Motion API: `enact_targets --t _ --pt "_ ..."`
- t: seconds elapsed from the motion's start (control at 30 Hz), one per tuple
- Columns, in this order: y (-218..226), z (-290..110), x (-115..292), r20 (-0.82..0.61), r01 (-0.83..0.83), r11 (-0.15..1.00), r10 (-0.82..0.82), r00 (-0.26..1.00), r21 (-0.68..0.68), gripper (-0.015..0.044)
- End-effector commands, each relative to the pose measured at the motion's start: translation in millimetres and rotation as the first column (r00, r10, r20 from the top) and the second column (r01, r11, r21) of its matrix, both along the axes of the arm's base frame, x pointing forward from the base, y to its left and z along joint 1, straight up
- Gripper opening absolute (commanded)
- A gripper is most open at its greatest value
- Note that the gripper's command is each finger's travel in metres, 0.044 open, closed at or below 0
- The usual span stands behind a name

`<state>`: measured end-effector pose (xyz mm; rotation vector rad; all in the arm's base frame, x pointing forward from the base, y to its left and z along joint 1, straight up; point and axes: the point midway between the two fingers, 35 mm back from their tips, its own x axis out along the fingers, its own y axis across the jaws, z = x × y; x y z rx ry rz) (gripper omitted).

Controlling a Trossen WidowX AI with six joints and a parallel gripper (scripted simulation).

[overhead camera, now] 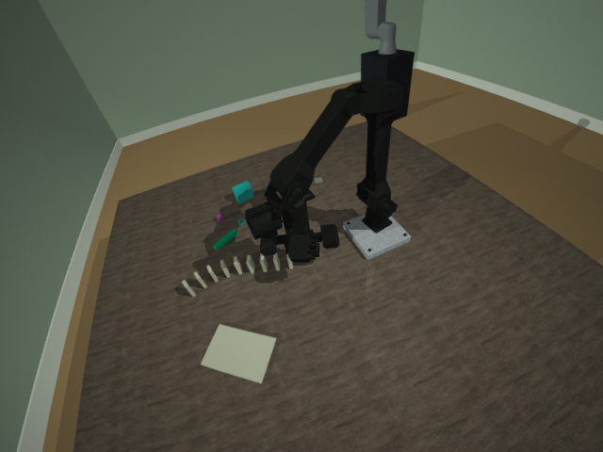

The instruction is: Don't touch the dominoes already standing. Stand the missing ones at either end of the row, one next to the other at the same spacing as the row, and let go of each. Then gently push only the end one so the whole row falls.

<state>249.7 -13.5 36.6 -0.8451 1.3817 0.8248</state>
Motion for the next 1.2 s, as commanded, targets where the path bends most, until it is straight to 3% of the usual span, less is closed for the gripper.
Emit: enact_targets --t 0.0,0.57,0.73,1.17 --pt "-2 -1 5 -0.001 -0.001 1.0 0.001 1.0 0.004 0.0" --pt "-16 0 30 0.001 -0.001 1.0 0.001 1.0 0.003 0.0" --pt "-22 32 51 0.119 0.003 1.0 -0.005 0.993 0.019 0.0" --pt "-27 60 46 0.003 -0.001 1.0 0.001 1.0 0.002 0.0"
